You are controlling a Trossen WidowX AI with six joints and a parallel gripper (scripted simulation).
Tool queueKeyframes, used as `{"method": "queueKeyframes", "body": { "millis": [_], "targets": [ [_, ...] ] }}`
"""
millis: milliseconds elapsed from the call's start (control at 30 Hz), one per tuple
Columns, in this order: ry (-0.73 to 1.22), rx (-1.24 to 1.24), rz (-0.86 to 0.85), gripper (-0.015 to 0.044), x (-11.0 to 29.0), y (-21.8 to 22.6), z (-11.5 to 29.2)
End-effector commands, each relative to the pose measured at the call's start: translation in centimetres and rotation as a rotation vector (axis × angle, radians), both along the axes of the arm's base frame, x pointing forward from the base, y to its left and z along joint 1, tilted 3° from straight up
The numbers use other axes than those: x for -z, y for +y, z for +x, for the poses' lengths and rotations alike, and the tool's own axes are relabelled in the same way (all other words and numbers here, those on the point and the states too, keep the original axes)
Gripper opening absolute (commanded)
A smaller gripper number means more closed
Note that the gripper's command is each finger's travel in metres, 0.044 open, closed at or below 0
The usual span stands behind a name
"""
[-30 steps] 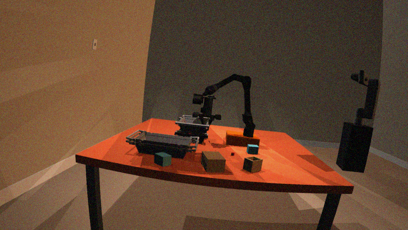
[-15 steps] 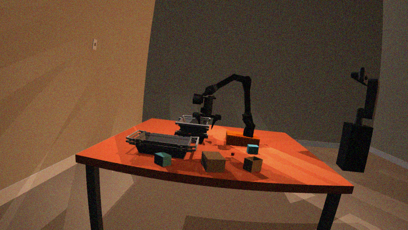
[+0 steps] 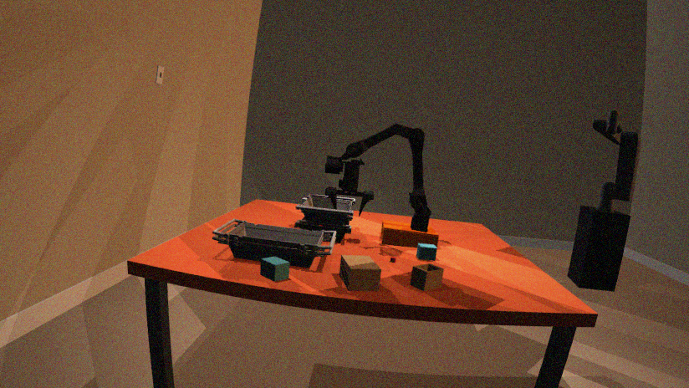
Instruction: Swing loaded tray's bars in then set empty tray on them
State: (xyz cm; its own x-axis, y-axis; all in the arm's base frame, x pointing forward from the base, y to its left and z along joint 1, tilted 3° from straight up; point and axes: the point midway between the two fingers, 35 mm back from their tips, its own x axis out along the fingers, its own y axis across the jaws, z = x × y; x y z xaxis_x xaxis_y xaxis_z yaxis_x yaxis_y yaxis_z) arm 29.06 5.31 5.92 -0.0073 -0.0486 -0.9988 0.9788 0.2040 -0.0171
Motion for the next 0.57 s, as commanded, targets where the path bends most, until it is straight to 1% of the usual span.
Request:
{"method": "queueKeyframes", "body": {
  "millis": [0,400,533],
  "targets": [
    [-0.008,0.000,0.002,0.0440,-2.1,0.2,0.4],
    [-0.007,-0.003,0.001,0.0440,-9.2,0.5,0.2],
    [-0.006,-0.003,0.001,0.0440,-10.1,0.5,0.0]
  ]
}}
